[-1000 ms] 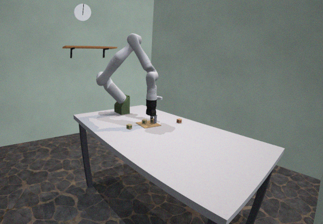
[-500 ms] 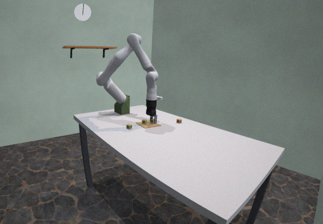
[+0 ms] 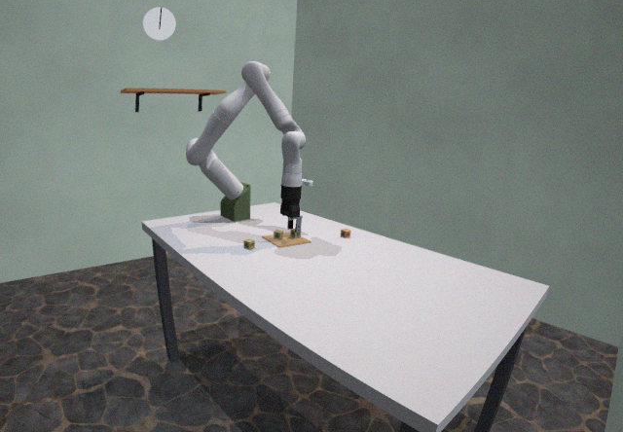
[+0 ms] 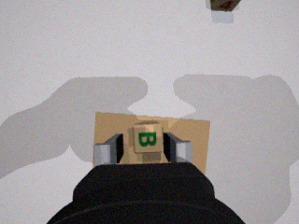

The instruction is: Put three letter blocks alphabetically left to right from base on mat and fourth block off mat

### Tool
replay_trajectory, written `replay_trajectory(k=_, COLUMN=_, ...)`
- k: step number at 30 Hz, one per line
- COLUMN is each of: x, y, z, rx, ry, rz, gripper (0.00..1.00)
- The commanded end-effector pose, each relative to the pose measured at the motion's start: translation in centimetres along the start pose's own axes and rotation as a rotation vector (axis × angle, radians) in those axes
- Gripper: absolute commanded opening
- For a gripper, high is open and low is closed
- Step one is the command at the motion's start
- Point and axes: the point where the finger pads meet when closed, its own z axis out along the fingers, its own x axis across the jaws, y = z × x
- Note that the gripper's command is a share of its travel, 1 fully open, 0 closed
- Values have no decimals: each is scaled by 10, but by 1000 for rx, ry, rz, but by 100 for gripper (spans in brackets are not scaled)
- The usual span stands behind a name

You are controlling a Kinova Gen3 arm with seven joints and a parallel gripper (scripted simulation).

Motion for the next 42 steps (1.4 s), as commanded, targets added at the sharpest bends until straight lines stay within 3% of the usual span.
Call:
replay_trajectory(k=1, x=5, y=-5, z=-23, rx=15, ry=19, rz=-3, gripper=87)
replay_trajectory(k=6, x=4, y=-5, z=-48, rx=15, ry=19, rz=-3, gripper=87)
replay_trajectory(k=14, x=4, y=-5, z=-65, rx=15, ry=19, rz=-3, gripper=87)
replay_trajectory(k=18, x=4, y=-5, z=-66, rx=15, ry=19, rz=-3, gripper=87)
replay_trajectory(k=19, x=4, y=-5, z=-66, rx=15, ry=19, rz=-3, gripper=100)
replay_trajectory(k=42, x=4, y=-5, z=-66, rx=15, ry=19, rz=-3, gripper=100)
